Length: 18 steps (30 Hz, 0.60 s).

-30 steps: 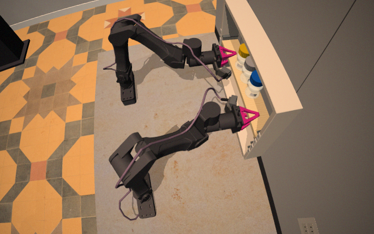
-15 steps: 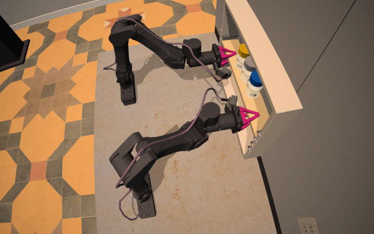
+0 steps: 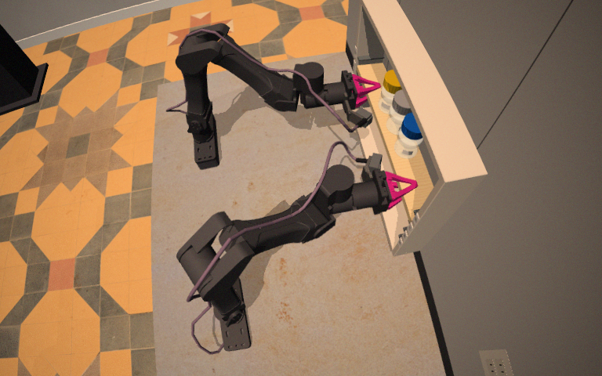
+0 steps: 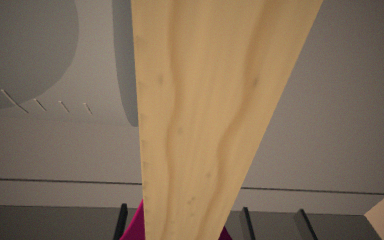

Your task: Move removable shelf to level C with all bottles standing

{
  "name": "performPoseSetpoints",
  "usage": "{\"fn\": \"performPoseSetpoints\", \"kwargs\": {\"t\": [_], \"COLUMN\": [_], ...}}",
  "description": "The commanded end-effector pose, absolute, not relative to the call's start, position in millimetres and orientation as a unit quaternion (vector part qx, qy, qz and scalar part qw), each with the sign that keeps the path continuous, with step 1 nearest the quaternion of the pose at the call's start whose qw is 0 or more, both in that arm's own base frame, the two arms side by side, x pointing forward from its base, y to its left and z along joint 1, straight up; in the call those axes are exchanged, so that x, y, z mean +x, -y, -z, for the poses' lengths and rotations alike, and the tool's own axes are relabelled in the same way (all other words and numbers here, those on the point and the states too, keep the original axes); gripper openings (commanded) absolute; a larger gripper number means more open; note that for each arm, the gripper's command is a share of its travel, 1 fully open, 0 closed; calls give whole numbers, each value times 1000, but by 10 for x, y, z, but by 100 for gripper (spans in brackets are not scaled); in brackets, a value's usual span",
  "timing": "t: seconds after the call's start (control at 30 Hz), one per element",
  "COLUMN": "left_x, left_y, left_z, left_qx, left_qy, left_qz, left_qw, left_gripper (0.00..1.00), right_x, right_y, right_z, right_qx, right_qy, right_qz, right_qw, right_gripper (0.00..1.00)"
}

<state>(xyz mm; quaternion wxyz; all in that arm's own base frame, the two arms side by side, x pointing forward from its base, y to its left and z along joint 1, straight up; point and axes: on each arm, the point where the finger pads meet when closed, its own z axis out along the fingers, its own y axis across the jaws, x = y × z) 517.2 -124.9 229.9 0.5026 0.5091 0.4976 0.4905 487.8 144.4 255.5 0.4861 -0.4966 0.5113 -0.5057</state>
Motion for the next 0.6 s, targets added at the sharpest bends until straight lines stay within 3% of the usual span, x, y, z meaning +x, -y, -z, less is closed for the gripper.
{"fn": "performPoseSetpoints", "kwargs": {"t": [0.0, 0.4, 0.57], "left_x": [5194, 5194, 5194], "left_y": [1226, 1226, 1226], "left_z": [-2315, -2315, -2315], "left_qx": [506, 506, 506], "left_qy": [-494, -494, -494], "left_qz": [-494, -494, -494], "left_qw": [506, 506, 506], "left_gripper": [7, 33, 40], "right_x": [4918, 4918, 4918], "right_y": [-1418, -1418, -1418], "right_z": [-2571, -2571, -2571], "right_qx": [-491, -491, -491], "right_qy": [-509, -509, -509], "right_qz": [509, 509, 509], "right_qw": [491, 491, 491], "right_gripper": [7, 33, 40]}}
